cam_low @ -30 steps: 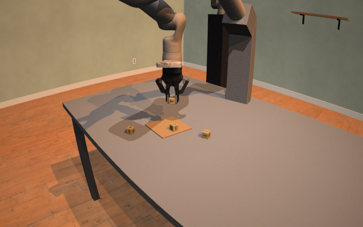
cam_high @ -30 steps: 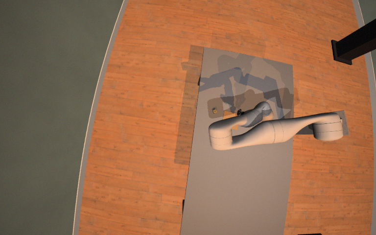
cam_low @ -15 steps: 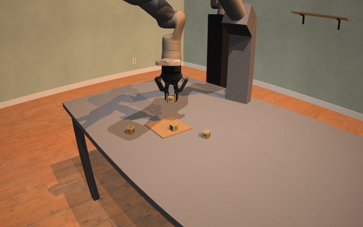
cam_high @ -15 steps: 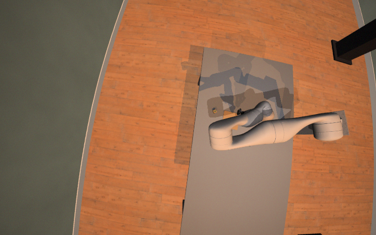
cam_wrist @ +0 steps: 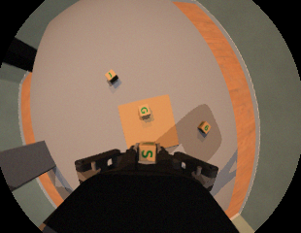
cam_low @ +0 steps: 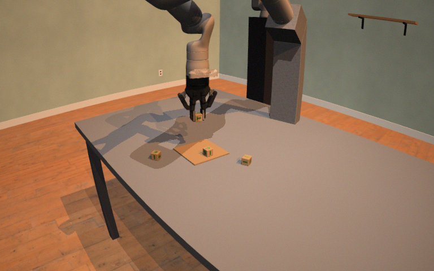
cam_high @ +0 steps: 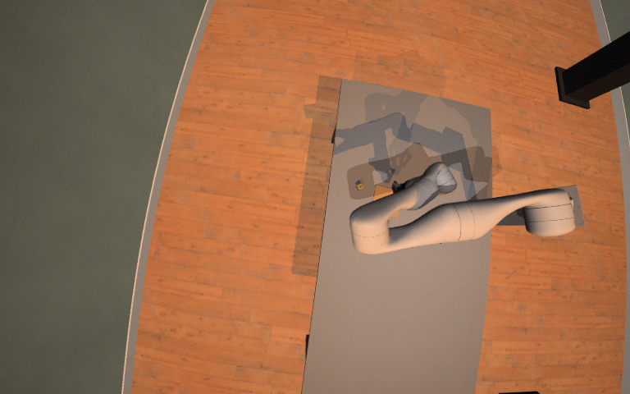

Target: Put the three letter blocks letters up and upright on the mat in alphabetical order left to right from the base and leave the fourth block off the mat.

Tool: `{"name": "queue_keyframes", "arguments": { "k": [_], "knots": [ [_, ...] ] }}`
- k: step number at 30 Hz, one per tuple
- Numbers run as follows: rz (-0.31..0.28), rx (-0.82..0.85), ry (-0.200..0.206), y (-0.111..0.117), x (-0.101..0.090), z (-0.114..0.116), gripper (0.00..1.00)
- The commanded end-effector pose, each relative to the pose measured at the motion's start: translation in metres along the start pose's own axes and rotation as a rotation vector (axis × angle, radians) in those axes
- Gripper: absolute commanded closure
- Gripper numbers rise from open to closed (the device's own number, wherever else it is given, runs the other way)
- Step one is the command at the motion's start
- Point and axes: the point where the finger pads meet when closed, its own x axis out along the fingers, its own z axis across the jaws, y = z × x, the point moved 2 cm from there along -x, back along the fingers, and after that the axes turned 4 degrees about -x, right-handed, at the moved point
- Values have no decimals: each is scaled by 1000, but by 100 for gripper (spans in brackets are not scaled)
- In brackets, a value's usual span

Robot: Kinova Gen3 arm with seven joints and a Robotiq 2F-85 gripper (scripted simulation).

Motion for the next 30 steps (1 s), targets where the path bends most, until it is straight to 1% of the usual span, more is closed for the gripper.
{"name": "queue_keyframes", "arguments": {
  "k": [1,2,6,10,30],
  "knots": [
    [-1,-50,-1,-2,1,3,79],
    [-1,-50,-1,-2,1,3,79],
    [-2,-198,2,-7,0,8,79],
    [-3,-274,4,-9,0,11,79],
    [-2,-293,3,-10,2,11,79]
  ]
}}
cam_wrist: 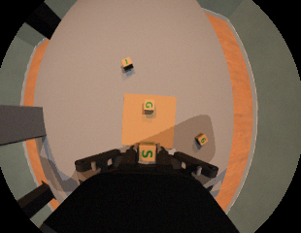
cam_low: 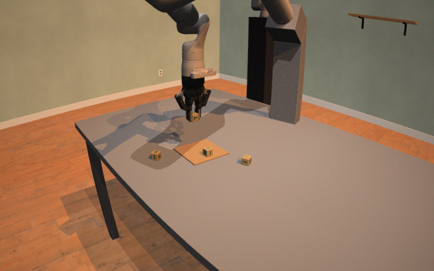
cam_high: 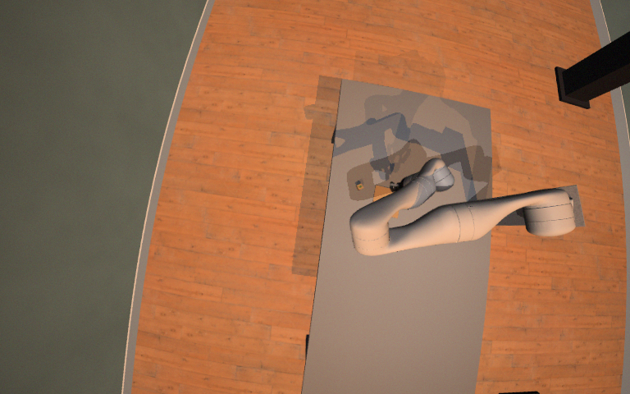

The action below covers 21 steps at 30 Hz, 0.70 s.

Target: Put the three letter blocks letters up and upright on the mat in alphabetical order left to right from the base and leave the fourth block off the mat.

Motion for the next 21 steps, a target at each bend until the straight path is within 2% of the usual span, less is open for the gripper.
{"name": "queue_keyframes", "arguments": {
  "k": [1,8,21],
  "knots": [
    [0,-5,-1,0,2,0,79],
    [0,-9,-2,0,16,0,79],
    [0,-9,-2,-1,76,0,79]
  ]
}}
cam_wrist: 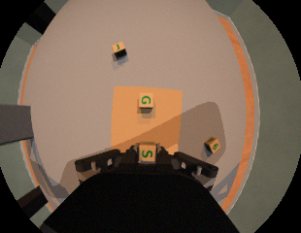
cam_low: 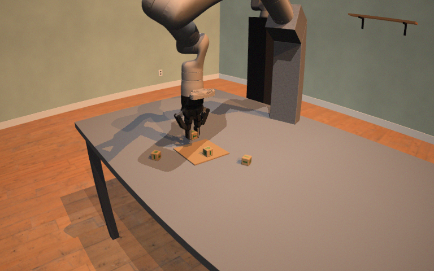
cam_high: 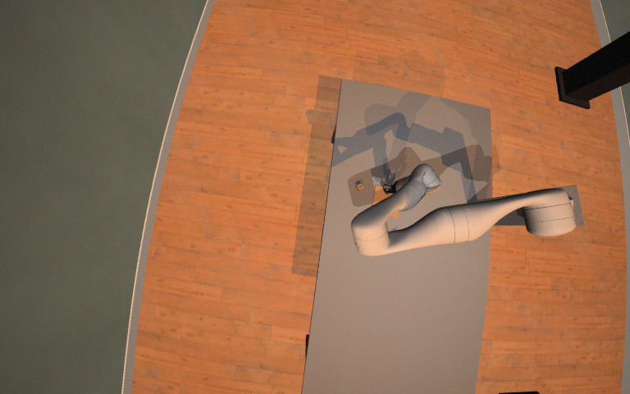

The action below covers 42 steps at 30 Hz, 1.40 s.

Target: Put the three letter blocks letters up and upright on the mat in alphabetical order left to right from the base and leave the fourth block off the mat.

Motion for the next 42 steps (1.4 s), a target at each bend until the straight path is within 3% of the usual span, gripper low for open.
{"name": "queue_keyframes", "arguments": {
  "k": [1,11,42],
  "knots": [
    [4,-7,9,1,9,-5,79],
    [4,-7,9,0,28,-5,79],
    [4,-7,9,0,28,-5,79]
  ]
}}
